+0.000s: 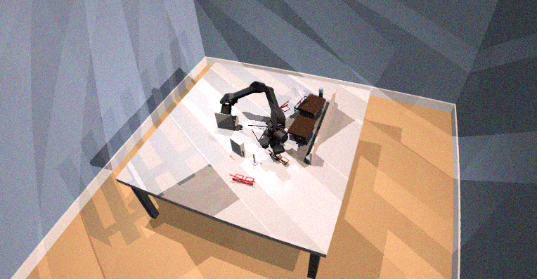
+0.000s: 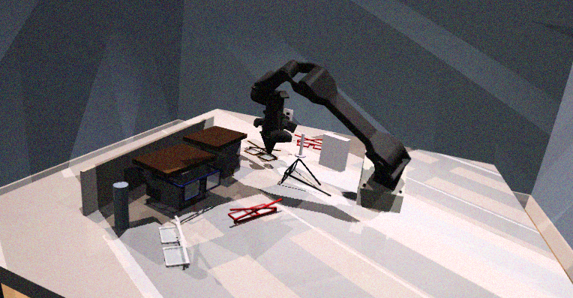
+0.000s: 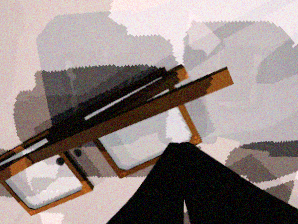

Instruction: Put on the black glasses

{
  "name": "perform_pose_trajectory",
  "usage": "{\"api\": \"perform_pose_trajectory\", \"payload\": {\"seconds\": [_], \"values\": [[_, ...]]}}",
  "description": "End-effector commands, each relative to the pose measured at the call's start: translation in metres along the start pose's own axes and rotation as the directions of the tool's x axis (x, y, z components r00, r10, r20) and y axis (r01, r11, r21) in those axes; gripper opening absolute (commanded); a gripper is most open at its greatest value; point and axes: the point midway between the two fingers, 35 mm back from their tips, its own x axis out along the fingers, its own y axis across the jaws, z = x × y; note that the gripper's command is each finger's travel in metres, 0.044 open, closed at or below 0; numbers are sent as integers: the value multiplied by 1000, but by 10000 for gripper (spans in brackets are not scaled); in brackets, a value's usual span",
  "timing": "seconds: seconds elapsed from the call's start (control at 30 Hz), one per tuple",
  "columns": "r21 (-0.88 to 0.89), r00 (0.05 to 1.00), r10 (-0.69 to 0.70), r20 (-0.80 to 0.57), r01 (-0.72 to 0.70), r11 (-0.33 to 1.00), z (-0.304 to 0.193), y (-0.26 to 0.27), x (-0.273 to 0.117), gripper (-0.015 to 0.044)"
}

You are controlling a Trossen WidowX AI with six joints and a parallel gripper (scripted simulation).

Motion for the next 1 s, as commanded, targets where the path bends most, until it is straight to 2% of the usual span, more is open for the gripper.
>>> {"api": "perform_pose_trajectory", "payload": {"seconds": [0.0,0.43,0.53,0.73,0.97], "values": [[-1,1000,-3,4,3,1000,2,2,2,0],[-1,1000,-3,4,3,1000,2,7,2,0],[-1,1000,-2,4,2,1000,2,-1,-10,0],[1,1000,-4,6,4,1000,3,-40,-56,0],[1,1000,-4,6,4,1000,3,-41,-58,0]]}}
